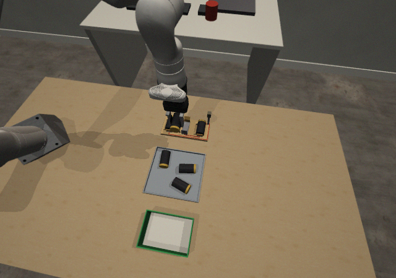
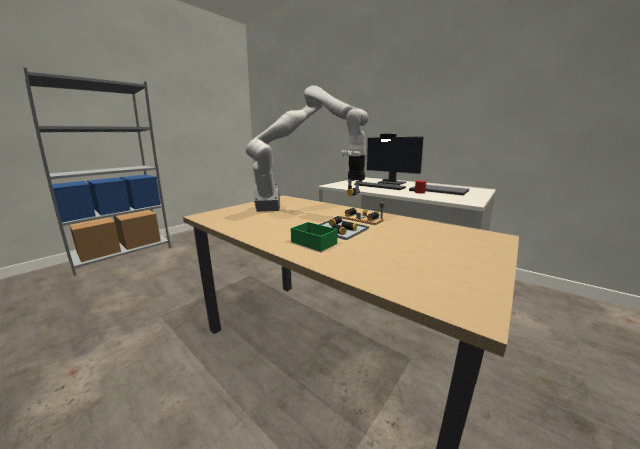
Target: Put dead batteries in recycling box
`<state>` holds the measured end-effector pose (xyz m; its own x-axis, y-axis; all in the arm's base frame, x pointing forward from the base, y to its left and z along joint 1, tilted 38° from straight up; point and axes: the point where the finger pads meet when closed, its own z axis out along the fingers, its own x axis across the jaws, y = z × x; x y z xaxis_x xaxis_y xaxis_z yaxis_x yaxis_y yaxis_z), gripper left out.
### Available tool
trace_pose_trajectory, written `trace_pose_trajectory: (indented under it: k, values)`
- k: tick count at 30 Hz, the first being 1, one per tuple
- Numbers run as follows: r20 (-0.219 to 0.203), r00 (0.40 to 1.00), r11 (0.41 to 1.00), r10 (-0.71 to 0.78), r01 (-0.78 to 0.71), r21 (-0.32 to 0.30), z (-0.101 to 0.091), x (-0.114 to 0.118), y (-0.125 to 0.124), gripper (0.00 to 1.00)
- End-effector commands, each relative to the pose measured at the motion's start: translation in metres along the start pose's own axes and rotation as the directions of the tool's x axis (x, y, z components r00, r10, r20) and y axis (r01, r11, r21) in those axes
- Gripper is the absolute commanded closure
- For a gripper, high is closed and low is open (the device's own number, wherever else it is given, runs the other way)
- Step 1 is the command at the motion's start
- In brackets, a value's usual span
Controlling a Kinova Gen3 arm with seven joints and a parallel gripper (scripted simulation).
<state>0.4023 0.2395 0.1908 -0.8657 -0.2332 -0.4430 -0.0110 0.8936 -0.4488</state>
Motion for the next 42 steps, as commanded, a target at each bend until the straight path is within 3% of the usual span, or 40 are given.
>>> trace_pose_trajectory:
  k: [1, 5, 7, 22, 34, 42]
  values:
    - [-0.005, 1.0, 1.0, 0.013, -0.013, -0.011, -0.002, 0.007, -0.016, 0.43]
    - [-0.005, 1.0, 1.0, 0.013, -0.013, -0.011, -0.002, 0.014, -0.043, 0.43]
    - [-0.005, 1.0, 1.0, 0.013, -0.013, -0.011, -0.002, 0.014, -0.043, 0.43]
    - [-0.005, 1.0, 1.0, 0.013, -0.013, -0.011, -0.001, 0.038, -0.135, 0.43]
    - [-0.005, 1.0, 1.0, 0.013, -0.013, -0.011, -0.001, 0.047, -0.171, 0.43]
    - [-0.005, 1.0, 1.0, 0.013, -0.013, -0.011, -0.001, 0.049, -0.179, 0.43]
